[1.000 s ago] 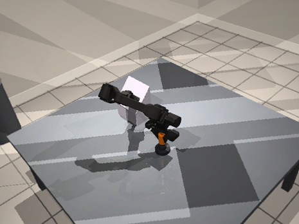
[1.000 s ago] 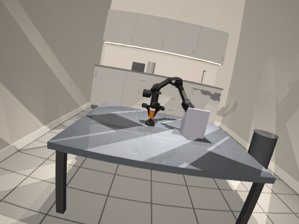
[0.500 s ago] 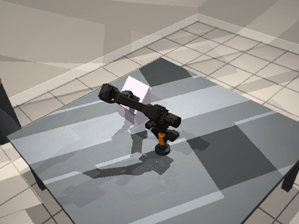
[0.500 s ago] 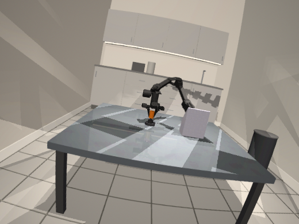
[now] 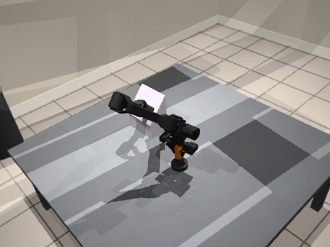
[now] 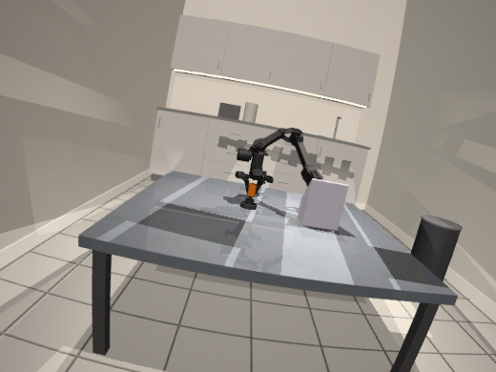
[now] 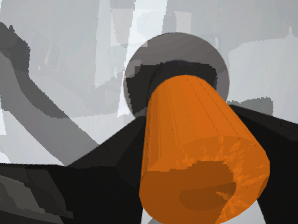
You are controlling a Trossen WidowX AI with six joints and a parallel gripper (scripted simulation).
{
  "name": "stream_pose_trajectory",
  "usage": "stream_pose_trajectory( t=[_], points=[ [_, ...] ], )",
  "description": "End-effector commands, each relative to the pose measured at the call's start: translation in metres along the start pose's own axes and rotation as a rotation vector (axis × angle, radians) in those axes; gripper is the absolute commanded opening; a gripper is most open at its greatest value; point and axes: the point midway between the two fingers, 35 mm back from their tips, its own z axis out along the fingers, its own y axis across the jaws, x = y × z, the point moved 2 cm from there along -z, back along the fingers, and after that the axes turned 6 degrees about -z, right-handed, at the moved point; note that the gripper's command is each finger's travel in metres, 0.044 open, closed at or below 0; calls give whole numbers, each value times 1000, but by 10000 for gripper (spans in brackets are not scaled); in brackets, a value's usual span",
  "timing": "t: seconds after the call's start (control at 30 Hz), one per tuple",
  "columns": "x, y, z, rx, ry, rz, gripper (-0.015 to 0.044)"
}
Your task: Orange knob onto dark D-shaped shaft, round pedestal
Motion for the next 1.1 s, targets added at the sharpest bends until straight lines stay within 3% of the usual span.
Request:
stream_pose_trajectory(
  t=[0.0, 1.07],
  points=[
    [0, -2, 0, 2, 1, -132, 0],
    [0, -2, 0, 2, 1, -143, 0]
  ],
)
